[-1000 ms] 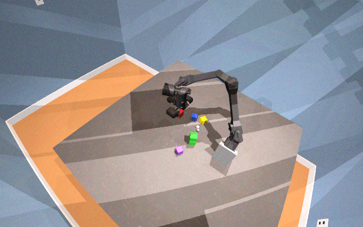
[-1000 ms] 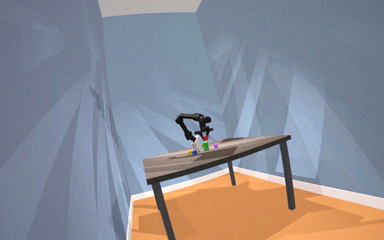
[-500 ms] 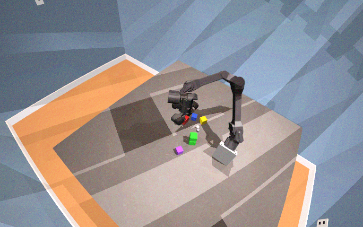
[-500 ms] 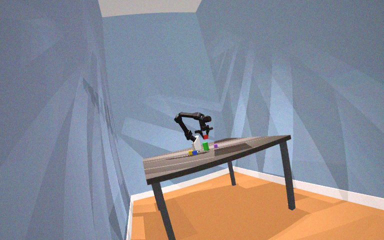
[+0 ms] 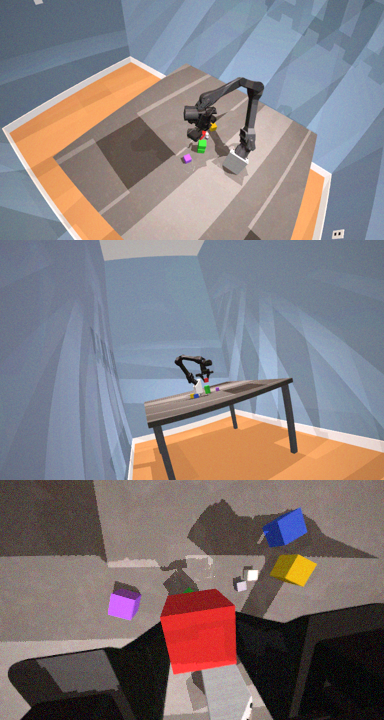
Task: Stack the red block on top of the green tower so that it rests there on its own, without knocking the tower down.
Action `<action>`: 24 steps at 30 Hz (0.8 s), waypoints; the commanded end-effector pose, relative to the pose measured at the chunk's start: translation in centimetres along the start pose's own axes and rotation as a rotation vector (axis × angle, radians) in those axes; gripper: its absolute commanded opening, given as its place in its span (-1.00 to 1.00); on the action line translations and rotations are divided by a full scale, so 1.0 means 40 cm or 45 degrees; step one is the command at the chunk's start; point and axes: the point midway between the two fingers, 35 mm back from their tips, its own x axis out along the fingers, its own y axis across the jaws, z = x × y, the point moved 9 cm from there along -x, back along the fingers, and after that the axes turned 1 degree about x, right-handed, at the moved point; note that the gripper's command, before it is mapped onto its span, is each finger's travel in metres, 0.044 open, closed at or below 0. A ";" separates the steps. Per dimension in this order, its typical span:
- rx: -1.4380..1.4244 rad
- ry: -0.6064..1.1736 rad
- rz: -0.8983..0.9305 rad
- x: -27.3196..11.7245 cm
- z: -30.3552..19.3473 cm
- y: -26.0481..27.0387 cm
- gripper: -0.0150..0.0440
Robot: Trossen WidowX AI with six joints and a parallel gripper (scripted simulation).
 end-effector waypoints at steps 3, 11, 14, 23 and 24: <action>0.004 0.004 -0.002 0.009 -0.060 0.003 -0.49; 0.005 0.004 -0.004 0.028 -0.075 0.004 -0.49; 0.005 0.004 -0.004 0.045 -0.074 0.004 -0.49; 0.005 0.004 -0.006 0.101 -0.075 0.004 -0.49; 0.005 0.004 -0.006 0.101 -0.075 0.004 -0.49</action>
